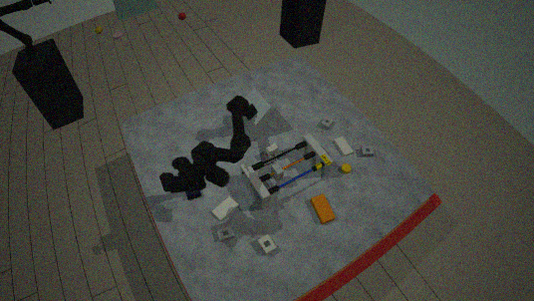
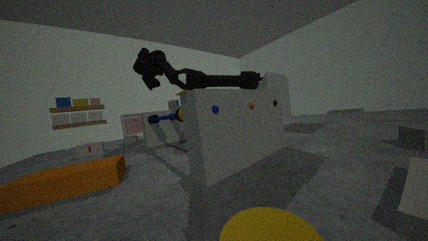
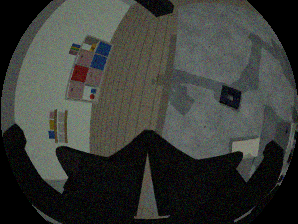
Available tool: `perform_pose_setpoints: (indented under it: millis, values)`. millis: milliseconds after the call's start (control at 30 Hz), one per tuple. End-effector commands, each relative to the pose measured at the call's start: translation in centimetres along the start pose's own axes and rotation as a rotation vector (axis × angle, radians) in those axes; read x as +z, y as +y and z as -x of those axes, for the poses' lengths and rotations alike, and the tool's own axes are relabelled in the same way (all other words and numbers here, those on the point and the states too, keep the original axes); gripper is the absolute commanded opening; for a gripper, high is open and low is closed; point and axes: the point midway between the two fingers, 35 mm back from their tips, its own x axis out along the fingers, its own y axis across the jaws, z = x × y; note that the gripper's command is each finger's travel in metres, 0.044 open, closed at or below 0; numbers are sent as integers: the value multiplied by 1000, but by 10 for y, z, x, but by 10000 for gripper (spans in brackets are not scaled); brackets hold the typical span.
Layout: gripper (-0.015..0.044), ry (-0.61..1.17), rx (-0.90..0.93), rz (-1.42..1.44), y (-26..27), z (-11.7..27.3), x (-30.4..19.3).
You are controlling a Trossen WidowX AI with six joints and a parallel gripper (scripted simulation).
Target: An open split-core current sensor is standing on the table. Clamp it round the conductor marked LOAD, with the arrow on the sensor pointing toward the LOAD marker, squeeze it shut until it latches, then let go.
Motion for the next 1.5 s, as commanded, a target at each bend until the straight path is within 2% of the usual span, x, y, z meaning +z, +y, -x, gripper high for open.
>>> perform_pose_setpoints:
  millis: [0,100,300,400,533,633,700,933,1100,1300,1367,1467]
  values:
    - [26,1,2,-9,0,-1,0]
    - [105,-4,26,-137,9,-19,10]
    - [263,-114,123,-456,41,-76,84]
    - [341,-78,164,-434,56,-80,93]
    - [440,-142,273,-614,77,-100,151]
    - [440,-190,374,-749,90,-107,198]
    - [440,-148,432,-853,100,-101,210]
    - [440,-209,737,-1098,125,-81,313]
    - [440,-142,979,-1179,138,-47,361]
    - [440,-121,1311,-1237,145,19,422]
    - [440,-99,1392,-1190,150,29,428]
    - [440,-60,1551,-1166,151,68,443]
